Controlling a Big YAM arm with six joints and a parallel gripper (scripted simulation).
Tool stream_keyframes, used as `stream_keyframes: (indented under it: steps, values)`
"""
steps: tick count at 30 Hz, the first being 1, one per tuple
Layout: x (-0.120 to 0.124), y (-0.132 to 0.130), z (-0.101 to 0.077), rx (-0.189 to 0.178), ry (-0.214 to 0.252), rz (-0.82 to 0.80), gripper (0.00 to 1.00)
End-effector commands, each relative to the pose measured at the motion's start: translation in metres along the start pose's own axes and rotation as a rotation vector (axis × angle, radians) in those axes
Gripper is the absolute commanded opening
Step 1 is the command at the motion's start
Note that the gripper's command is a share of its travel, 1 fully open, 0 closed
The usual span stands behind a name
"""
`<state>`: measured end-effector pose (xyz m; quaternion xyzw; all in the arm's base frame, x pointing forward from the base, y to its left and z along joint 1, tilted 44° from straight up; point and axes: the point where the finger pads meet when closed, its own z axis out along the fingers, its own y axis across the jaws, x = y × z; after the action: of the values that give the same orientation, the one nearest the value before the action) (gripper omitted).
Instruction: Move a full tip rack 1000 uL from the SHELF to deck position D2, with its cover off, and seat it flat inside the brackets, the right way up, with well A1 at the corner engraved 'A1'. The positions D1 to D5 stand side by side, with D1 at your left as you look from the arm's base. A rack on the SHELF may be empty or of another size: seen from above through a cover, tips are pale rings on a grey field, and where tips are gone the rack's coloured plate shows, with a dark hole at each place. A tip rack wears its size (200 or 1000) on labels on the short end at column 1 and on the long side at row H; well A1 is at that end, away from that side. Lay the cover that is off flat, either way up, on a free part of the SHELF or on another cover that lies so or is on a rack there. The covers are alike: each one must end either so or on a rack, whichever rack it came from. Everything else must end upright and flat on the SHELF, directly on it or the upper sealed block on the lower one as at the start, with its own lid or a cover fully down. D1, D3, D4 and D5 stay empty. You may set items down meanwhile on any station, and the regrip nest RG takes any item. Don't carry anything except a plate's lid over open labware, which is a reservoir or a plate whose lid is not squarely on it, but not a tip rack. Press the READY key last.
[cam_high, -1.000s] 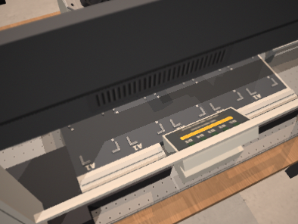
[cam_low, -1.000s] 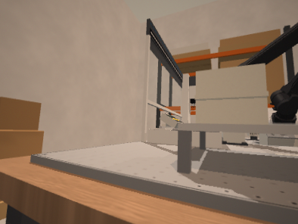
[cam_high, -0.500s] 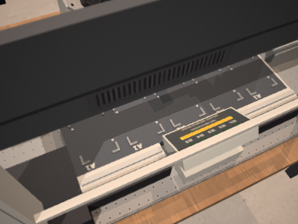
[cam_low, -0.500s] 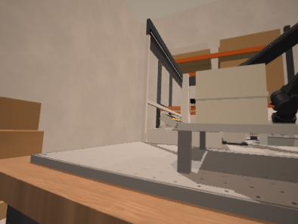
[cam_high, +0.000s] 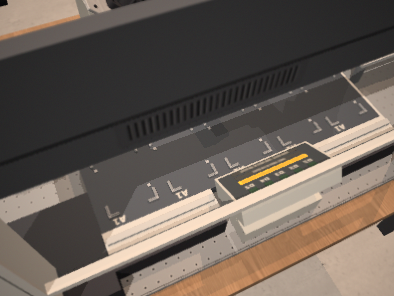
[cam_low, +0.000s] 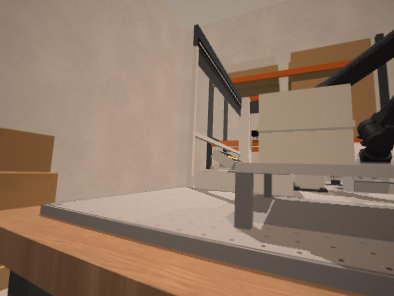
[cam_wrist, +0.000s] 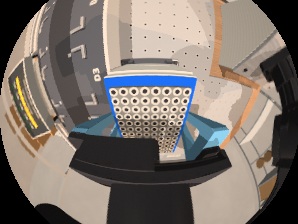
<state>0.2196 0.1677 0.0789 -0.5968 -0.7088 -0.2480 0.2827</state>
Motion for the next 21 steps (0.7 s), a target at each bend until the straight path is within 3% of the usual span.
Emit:
stream_keyframes:
  steps: [1,14,15,21]
  values:
    - [0.005,0.010,-0.006,-0.025,-0.001,-0.010,0.00]
    - [0.005,0.010,-0.006,-0.025,-0.001,-0.010,0.00]
    - [0.009,0.018,-0.016,-0.049,-0.001,-0.003,0.00]
    - [0.009,0.019,-0.024,-0.050,-0.001,-0.025,0.00]
